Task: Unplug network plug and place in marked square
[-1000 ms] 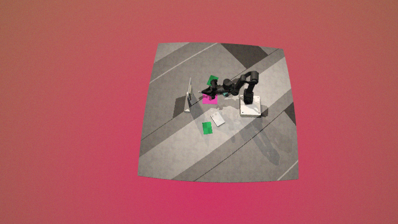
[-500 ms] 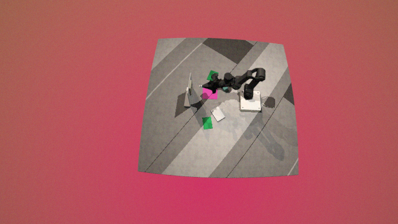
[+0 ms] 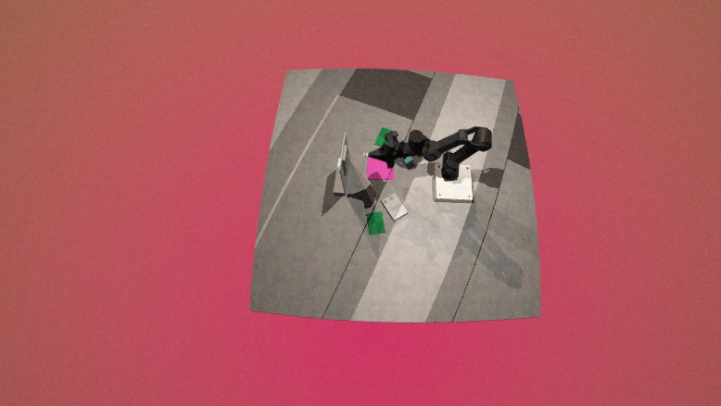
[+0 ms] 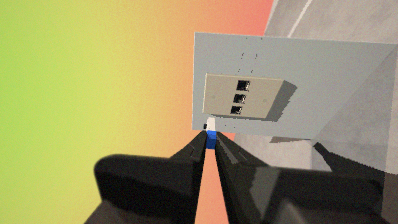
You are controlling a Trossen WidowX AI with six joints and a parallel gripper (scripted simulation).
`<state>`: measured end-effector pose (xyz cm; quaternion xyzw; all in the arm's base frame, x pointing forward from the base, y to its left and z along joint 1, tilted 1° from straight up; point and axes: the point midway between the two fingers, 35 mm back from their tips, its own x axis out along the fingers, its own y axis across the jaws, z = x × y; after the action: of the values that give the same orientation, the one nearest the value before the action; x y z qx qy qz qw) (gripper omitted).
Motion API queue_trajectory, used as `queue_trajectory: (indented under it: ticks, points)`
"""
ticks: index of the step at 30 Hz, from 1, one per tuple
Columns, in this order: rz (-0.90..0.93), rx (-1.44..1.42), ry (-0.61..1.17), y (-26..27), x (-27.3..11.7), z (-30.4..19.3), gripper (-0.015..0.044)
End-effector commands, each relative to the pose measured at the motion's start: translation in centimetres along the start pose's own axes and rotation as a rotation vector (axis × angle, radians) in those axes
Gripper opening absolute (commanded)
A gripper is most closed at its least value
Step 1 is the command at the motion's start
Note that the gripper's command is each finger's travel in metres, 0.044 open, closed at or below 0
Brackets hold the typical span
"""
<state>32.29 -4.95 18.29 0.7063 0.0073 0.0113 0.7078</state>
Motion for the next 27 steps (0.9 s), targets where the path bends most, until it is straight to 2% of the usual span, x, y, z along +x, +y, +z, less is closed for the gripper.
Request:
queue_trajectory:
  ticks: [1,6,27]
  points:
    - [-0.001,0.003,-0.003,0.6,-0.2,-0.1,0.0]
    - [-0.03,0.013,-0.014,0.2,-0.1,0.1,0.0]
    - [-0.454,0.116,-0.162,-6.3,0.4,2.7,0.0]
